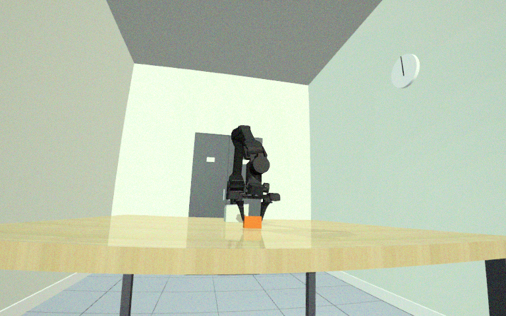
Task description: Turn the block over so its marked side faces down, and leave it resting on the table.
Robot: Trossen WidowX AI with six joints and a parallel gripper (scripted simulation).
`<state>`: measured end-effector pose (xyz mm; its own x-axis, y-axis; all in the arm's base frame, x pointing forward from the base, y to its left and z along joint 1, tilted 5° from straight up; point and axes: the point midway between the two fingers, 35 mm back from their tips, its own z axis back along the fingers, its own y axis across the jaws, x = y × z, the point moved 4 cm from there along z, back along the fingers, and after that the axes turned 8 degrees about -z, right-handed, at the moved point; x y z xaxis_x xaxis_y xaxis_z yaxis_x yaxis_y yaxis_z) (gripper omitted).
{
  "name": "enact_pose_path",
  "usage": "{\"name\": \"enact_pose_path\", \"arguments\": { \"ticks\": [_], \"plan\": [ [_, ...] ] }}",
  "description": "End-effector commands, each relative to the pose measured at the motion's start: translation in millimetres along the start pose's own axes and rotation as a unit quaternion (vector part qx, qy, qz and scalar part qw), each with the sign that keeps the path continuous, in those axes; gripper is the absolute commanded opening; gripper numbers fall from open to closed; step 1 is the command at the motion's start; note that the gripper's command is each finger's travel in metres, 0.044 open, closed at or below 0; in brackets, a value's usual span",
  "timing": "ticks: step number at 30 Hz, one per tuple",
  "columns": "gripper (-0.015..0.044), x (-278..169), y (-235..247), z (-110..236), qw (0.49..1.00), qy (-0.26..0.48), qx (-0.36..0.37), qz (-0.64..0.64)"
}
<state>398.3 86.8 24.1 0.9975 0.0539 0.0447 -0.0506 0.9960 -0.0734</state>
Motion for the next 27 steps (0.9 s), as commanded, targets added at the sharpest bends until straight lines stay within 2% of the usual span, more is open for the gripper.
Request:
{"name": "enact_pose_path", "arguments": {
  "ticks": [1, 4, 5, 10, 27],
  "plan": [
    [0.0083, 0.5, 0.3, 14.1, 1.0, -0.001, 0.002, 0.001],
    [0.0005, 0.3, 0.2, 29.2, 1.0, 0.0, 0.002, 0.001],
    [0.0, 0.3, 0.2, 29.2, 1.0, 0.0, 0.002, 0.001],
    [0.0, 0.2, 0.3, 27.5, 1.0, -0.011, 0.003, 0.002],
    [0.0, -5.7, 0.2, 13.8, 0.991, -0.13, 0.021, 0.002]
  ]
}}
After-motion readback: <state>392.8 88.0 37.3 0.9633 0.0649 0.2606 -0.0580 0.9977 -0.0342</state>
